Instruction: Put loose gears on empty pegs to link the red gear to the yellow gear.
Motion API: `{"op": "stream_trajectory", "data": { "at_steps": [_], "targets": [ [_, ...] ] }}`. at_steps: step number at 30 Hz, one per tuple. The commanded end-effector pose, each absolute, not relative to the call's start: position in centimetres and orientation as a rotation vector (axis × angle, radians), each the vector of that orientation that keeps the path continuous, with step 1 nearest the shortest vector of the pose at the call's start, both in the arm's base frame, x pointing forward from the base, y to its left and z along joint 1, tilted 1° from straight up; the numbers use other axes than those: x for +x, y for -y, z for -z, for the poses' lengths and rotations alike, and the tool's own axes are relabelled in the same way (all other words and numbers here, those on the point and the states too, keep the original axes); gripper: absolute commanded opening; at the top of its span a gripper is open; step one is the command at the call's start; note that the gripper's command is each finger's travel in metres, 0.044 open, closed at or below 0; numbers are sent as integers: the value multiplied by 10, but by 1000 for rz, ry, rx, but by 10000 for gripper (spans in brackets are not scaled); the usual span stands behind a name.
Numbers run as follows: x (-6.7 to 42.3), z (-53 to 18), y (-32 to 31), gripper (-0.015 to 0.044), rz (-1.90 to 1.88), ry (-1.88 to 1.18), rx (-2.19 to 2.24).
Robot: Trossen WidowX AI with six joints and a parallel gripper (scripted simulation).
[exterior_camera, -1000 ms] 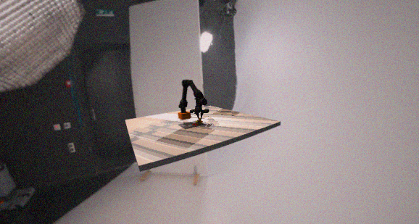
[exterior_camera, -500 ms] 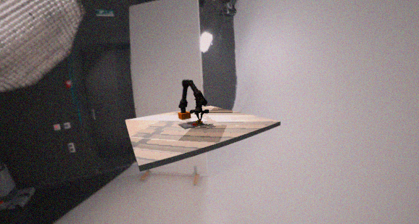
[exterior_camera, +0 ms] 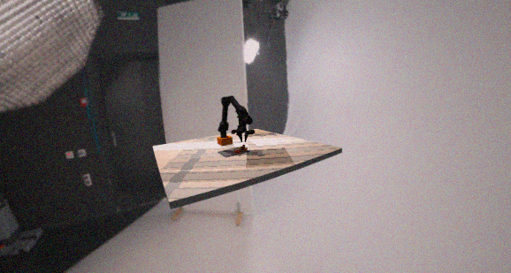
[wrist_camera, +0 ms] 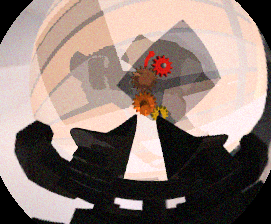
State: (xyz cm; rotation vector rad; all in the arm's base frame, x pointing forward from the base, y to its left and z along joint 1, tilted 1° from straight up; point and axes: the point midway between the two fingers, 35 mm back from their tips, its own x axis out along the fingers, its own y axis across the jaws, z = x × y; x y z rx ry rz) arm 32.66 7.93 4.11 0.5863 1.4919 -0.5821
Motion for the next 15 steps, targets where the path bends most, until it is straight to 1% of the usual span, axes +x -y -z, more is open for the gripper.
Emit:
{"op": "stream_trajectory", "data": {
  "at_steps": [1,2,3,7,13,15],
  "targets": [
    [327,-57,-79,140,585,-1478,597],
    [327,-57,-79,140,585,-1478,597],
    [328,-52,-80,166,577,-1480,594],
    [324,-97,-79,271,577,-1480,594],
    [324,-100,-78,429,577,-1480,594],
    [324,-100,-78,440,577,-1480,594]
  ]
}}
